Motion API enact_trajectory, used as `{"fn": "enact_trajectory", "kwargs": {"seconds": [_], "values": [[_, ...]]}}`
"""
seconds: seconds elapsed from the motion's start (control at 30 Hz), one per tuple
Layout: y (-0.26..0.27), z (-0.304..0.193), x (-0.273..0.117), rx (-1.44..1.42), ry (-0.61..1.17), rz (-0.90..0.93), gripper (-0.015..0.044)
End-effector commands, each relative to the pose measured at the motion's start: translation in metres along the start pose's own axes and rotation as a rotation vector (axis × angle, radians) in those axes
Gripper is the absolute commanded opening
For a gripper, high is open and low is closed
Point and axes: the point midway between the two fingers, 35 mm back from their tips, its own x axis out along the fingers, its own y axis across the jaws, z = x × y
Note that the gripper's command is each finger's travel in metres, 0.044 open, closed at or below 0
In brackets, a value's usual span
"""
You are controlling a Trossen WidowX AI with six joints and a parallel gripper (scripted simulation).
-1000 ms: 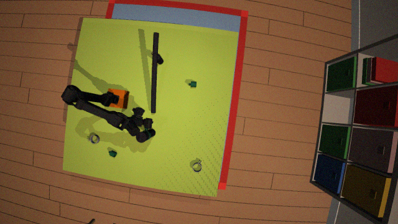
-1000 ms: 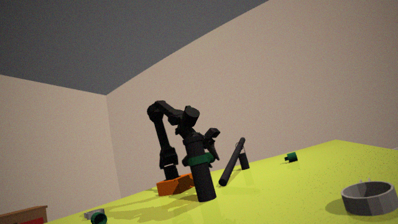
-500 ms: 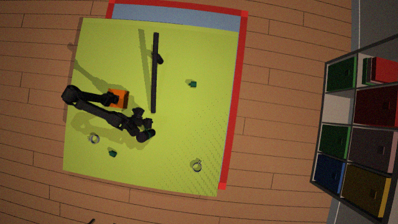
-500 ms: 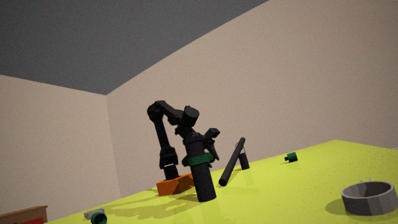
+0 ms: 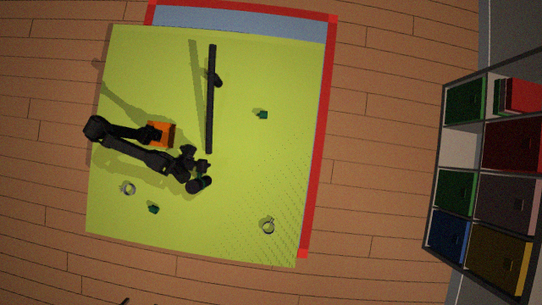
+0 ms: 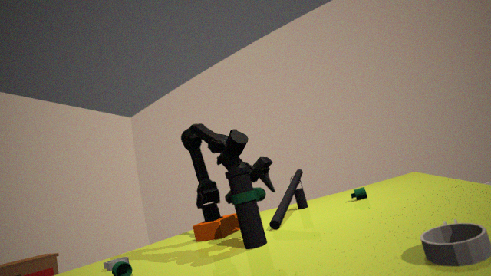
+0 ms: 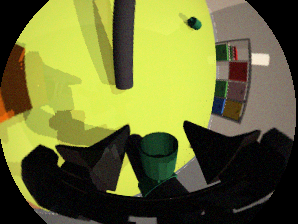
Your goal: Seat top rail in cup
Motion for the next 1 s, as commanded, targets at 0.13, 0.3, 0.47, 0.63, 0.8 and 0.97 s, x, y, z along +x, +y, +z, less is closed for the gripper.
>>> {"fn": "enact_trajectory", "kwargs": {"seconds": [0.13, 0.3, 0.47, 0.63, 0.8, 0.97], "values": [[-0.015, 0.023, -0.023, 0.008, 0.015, -0.012, 0.0440], [-0.019, 0.032, -0.031, 0.012, 0.017, -0.013, 0.0440], [-0.026, 0.046, -0.036, 0.188, -0.001, -0.007, 0.0440], [-0.039, 0.077, -0.055, 0.561, -0.014, 0.001, 0.0440], [-0.047, 0.107, -0.078, 0.934, -0.026, 0.009, 0.0440], [-0.049, 0.135, -0.104, 1.307, -0.039, 0.020, 0.0440]]}}
